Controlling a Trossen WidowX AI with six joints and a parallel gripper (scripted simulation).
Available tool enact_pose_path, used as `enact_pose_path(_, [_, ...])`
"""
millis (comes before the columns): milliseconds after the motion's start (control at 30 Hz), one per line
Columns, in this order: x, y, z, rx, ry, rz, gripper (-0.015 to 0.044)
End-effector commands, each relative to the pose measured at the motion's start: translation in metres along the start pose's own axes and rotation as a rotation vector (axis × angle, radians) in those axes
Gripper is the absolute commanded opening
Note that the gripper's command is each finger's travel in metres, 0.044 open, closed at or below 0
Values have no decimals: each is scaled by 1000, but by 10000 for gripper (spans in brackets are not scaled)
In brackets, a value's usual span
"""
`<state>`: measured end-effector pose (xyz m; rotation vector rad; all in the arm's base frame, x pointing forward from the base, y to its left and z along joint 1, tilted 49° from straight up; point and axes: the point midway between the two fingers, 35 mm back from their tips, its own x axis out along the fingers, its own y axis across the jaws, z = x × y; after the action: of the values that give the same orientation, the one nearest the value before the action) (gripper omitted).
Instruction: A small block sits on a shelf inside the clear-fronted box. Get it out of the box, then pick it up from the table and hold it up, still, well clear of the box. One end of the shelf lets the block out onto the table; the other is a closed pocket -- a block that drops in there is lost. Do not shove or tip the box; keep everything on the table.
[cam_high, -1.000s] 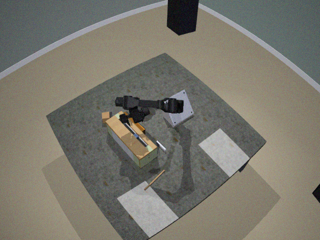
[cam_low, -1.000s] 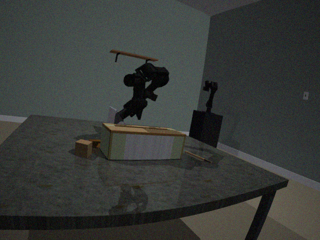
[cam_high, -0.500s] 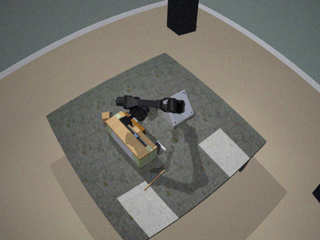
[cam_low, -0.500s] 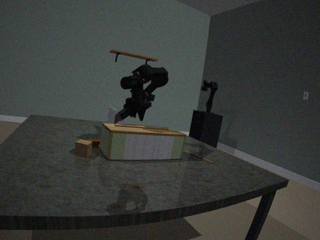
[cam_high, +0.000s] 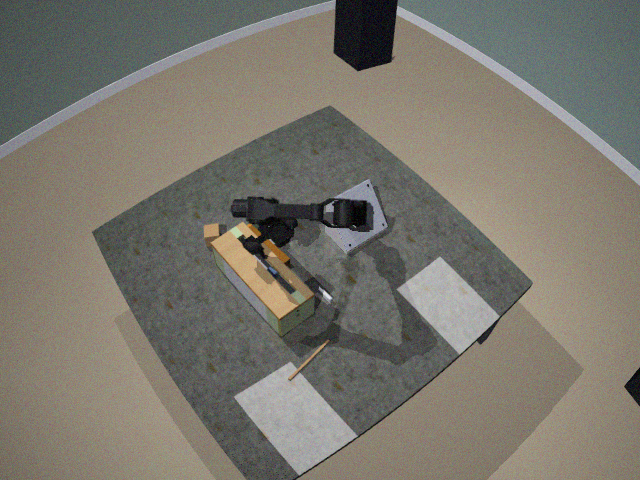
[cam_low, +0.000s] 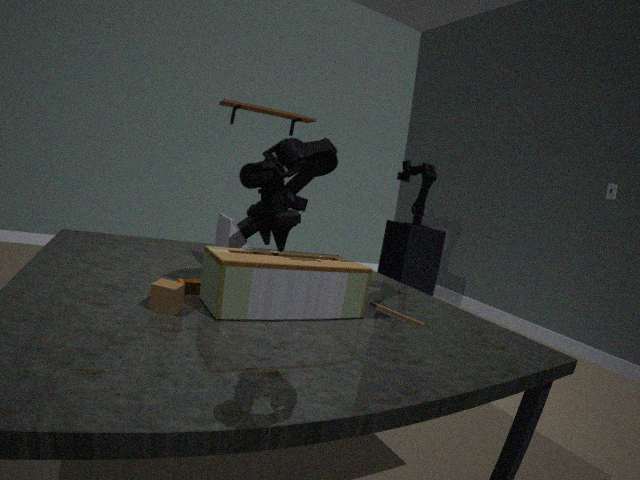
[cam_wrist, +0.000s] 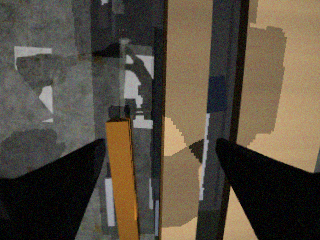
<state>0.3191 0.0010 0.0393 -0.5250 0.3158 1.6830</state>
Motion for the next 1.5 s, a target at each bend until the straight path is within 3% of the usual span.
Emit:
enact_pose_path(0, [9,1,-1,8,-7,1,400])
enact_pose_path(967, [55,2,-10,6,-13,1,400])
enact_pose_path(1467, [55,1,7,-1,-7,1,400])
